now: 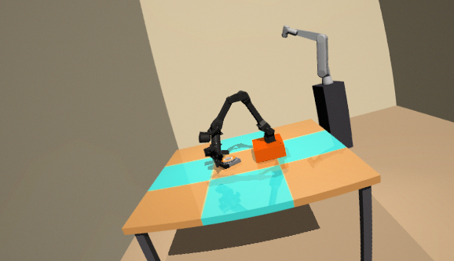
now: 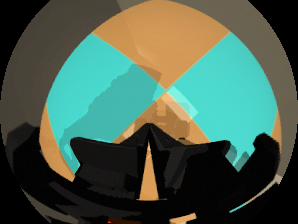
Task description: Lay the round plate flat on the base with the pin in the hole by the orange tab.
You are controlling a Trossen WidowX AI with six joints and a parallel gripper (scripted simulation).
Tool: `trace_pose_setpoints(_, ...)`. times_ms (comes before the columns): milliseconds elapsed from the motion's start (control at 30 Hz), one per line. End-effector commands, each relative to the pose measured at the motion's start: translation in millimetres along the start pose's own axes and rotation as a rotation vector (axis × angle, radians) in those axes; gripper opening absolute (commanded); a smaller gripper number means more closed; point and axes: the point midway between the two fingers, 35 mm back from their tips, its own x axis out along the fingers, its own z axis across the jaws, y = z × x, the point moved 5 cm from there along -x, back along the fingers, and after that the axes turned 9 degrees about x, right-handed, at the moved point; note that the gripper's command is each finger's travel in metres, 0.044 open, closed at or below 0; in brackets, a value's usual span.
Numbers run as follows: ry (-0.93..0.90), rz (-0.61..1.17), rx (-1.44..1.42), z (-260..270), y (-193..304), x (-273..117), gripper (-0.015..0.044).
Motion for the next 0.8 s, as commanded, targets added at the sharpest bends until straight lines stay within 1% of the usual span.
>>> trace_pose_setpoints(0, 0.118, 0.059, 0.247, -53.6, 13.0, -28.4, 0.0)
trace_pose_setpoints(100, 0.225, 0.124, 0.463, -96.0, 33.1, -57.0, 0.0)
trace_pose_setpoints(167, 0.257, 0.146, 0.521, -106.5, 39.6, -65.7, 0.0)
trace_pose_setpoints(233, 0.336, 0.204, 0.664, -130.5, 57.8, -88.7, 0.0)
trace_pose_setpoints(300, 0.366, 0.228, 0.721, -139.2, 65.7, -98.3, 0.0)
trace_pose_setpoints(467, 0.367, 0.228, 0.721, -140.7, 67.5, -97.9, 0.0)
trace_pose_setpoints(700, 0.366, 0.228, 0.721, -151.9, 82.5, -59.7, 0.0)
trace_pose_setpoints(767, 0.366, 0.228, 0.721, -152.6, 83.9, -55.6, 0.0)
